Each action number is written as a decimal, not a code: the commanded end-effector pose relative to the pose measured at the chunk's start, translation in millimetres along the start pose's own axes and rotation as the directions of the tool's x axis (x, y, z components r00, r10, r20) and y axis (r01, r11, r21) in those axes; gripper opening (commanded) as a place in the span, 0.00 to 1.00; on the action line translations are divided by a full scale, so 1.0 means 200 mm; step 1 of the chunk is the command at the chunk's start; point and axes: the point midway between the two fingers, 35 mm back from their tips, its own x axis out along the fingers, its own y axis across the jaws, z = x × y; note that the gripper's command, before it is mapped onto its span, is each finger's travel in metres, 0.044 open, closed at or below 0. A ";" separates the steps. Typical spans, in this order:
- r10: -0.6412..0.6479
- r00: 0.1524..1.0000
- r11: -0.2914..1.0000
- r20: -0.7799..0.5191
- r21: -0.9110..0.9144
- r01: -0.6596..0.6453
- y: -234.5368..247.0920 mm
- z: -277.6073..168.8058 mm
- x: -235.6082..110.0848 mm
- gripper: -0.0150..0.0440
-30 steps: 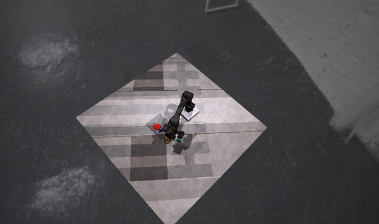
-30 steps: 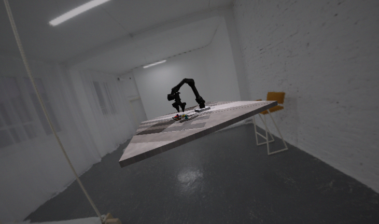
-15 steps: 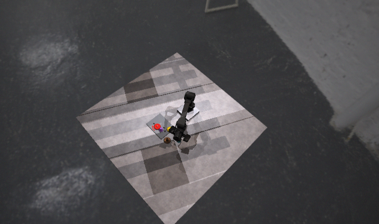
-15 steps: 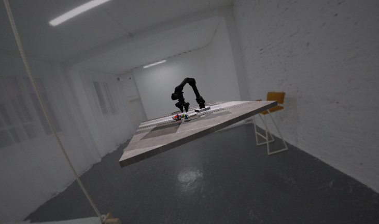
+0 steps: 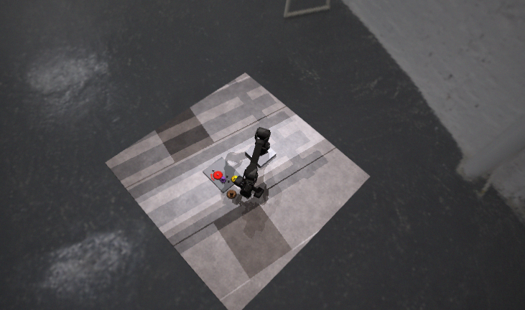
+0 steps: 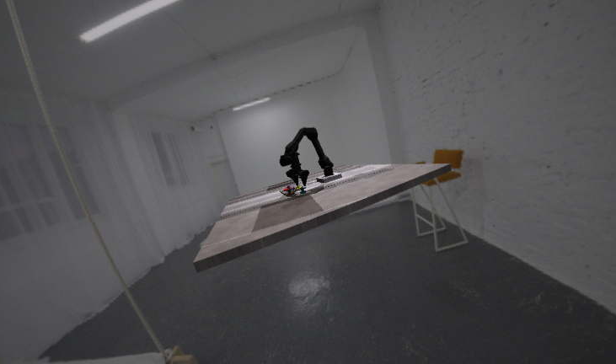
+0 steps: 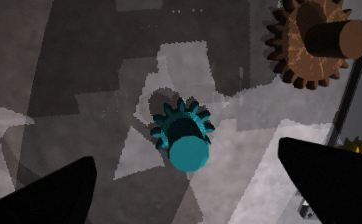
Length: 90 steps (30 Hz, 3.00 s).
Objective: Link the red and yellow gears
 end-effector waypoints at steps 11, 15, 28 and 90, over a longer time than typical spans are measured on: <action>-0.002 1.000 1.000 -0.010 0.004 0.002 0.00 -0.01 0.10 1.00; -0.002 1.000 1.000 -0.010 0.004 0.002 0.00 -0.01 0.10 1.00; -0.002 1.000 1.000 -0.010 0.004 0.002 0.00 -0.01 0.10 0.42; -0.002 1.000 1.000 -0.009 0.004 0.002 0.00 0.04 -0.45 0.25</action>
